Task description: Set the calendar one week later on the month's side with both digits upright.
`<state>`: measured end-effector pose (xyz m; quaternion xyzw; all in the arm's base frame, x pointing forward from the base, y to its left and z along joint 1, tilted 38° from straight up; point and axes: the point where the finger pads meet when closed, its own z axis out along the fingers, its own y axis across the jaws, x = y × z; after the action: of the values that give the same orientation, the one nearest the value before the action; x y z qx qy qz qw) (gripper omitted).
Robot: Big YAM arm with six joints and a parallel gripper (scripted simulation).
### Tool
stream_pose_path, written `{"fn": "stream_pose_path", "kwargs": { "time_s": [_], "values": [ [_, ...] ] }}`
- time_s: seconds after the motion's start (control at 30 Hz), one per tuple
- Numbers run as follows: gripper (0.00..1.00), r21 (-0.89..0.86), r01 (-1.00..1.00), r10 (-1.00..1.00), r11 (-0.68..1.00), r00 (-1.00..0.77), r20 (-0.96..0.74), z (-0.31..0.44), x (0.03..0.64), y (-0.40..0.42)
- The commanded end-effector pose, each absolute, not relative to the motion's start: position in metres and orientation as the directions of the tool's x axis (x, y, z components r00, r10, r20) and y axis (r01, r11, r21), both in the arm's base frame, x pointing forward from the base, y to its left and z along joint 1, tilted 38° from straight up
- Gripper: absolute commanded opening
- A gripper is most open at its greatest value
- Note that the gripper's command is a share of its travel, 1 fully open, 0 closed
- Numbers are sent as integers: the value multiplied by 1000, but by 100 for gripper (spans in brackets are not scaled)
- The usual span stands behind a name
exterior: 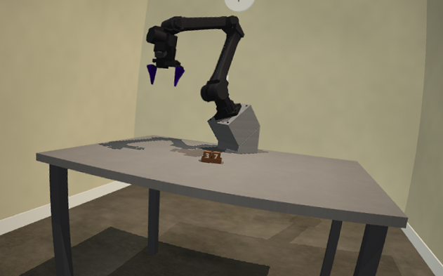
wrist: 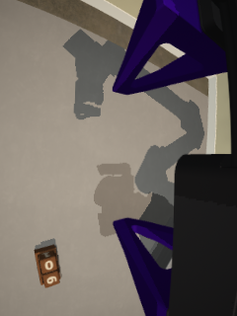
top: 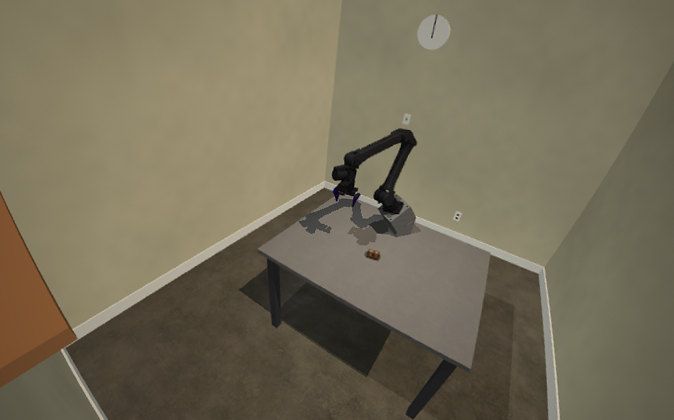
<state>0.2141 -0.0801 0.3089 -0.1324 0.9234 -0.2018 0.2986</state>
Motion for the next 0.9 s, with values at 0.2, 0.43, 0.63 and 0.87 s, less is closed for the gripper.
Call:
{"fn": "stream_pose_path", "kwargs": {
  "time_s": [0.2,0.43,0.63,0.87],
  "values": [
    [100,-385,-124,-309,915,-829,-467,239,269,-27],
    [100,-402,-158,-340,902,-834,-434,195,280,18],
    [100,-424,-177,-368,888,-828,-424,169,279,46],
    [100,-458,-197,-408,867,-809,-424,139,271,79]
  ]
}}
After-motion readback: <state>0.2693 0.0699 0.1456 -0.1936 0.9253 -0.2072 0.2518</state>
